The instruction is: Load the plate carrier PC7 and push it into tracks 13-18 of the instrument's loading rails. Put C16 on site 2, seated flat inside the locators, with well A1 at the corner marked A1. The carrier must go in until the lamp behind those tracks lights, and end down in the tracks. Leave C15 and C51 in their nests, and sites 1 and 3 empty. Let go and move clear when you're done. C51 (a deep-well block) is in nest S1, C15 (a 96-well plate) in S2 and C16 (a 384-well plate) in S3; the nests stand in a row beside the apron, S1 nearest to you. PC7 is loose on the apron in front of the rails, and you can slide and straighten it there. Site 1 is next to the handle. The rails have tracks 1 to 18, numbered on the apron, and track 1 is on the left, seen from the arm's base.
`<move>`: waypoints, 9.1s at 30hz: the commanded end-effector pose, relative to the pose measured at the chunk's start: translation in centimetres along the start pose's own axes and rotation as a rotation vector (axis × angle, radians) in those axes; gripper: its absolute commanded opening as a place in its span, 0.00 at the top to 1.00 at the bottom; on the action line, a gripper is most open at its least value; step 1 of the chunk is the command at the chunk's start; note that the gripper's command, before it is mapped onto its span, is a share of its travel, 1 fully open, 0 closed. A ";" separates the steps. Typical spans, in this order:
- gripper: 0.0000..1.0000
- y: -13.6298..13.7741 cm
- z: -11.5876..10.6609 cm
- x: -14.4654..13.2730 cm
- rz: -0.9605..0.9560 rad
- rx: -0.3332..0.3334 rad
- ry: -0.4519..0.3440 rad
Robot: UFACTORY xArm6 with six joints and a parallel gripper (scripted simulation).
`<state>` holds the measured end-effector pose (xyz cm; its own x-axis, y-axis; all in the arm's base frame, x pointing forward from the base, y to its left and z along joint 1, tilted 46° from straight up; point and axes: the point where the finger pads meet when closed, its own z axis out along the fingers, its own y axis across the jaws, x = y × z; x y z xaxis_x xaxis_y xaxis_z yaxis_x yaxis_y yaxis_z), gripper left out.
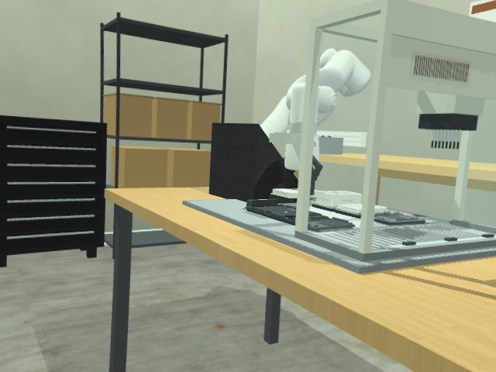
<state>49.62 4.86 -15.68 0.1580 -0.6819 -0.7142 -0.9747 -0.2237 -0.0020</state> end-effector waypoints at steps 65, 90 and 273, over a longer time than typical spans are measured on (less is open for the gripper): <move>1.00 -0.2 5.1 0.0 -0.001 0.004 0.002; 0.00 -0.2 5.4 0.0 -0.001 0.004 0.002; 0.00 -0.1 -5.6 -1.5 -1.672 0.001 0.005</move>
<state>50.44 1.12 -11.74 0.9744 0.2249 -0.0030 0.1555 -0.6830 -0.7137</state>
